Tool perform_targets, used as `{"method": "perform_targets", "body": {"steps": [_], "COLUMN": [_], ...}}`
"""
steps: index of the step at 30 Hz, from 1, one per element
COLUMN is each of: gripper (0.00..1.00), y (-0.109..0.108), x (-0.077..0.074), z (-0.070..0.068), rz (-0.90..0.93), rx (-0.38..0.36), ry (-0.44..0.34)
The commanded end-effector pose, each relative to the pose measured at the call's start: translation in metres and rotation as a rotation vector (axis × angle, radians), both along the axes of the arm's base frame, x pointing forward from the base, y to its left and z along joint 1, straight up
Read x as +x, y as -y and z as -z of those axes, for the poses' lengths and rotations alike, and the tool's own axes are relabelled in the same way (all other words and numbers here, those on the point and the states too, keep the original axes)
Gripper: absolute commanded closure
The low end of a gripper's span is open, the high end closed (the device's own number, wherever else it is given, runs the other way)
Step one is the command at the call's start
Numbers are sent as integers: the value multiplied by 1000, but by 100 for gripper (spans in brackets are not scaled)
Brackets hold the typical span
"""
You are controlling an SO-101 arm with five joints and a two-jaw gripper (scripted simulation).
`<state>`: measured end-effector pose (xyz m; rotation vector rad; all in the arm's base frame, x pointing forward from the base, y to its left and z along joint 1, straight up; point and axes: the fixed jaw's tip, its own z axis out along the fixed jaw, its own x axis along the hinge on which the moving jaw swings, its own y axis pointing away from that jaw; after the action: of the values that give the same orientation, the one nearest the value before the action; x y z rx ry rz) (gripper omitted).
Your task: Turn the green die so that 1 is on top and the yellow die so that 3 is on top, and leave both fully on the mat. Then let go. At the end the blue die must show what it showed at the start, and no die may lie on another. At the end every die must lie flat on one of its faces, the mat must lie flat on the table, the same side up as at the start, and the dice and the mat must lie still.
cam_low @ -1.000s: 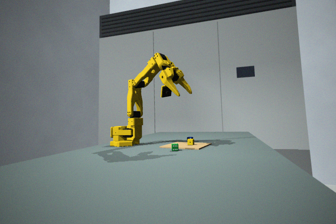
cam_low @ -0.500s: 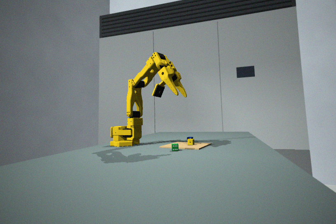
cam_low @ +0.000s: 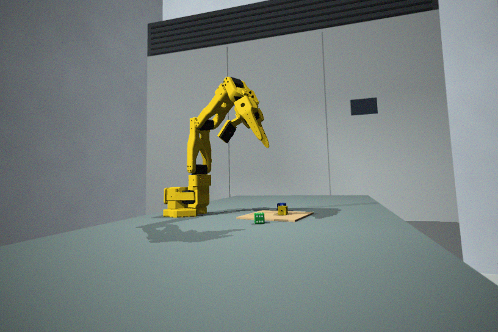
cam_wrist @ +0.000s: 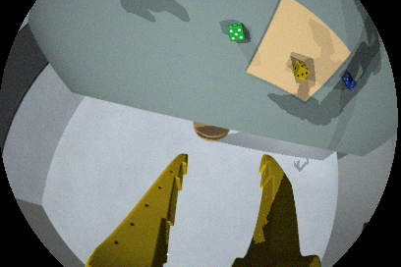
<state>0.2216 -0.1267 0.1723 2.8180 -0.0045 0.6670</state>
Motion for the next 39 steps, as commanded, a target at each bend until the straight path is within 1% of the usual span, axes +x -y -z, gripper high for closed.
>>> {"method": "perform_targets", "body": {"steps": [1,6,8,19,39], "gripper": [72,72,72,72,72], "y": [5,8,8,12,13], "x": [0,-1,-1,-2,-2], "z": [-9,-9,-9,-9,-9], "rz": [-59,-125,-125,-220,-257], "rx": [-59,-100,-100,-157,-180], "ry": [11,-13,-13,-48,-62]}}
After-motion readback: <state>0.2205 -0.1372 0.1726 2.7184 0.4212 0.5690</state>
